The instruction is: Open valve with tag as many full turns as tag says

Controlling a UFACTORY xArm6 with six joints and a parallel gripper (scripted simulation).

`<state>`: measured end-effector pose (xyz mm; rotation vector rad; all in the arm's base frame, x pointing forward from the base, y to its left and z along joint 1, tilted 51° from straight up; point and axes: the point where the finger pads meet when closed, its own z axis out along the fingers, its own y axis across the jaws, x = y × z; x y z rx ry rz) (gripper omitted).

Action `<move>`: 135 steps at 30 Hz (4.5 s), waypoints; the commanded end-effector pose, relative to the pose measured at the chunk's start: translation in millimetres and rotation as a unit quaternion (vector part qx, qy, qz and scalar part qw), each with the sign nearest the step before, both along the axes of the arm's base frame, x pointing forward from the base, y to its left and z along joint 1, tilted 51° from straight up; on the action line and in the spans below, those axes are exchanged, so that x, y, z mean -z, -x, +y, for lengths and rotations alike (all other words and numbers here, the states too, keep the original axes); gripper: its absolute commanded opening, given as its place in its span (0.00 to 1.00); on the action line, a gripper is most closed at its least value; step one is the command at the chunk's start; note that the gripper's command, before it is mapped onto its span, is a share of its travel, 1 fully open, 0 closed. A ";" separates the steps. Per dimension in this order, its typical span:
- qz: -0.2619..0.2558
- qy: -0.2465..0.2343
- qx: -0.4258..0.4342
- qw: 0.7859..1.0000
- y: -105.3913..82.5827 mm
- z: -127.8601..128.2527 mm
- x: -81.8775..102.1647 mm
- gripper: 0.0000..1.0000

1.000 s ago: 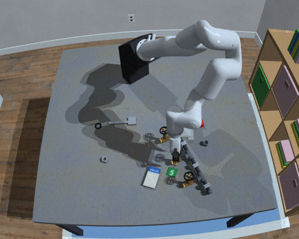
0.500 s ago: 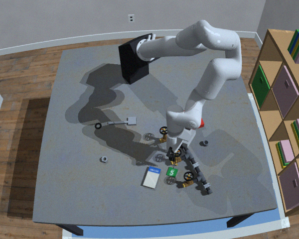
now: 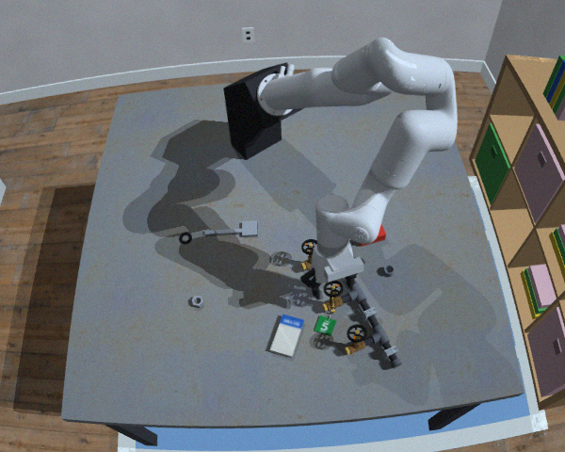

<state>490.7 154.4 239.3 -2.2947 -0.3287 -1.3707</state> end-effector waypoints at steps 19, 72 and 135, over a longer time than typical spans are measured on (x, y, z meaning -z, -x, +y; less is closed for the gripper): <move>0.262 -0.408 0.232 0.843 -0.3 -0.2 -1.0 1.00; 0.407 -0.575 0.313 0.637 -0.3 -0.2 -1.0 0.00; -0.003 0.076 -0.069 0.995 -0.3 -0.2 -1.0 0.00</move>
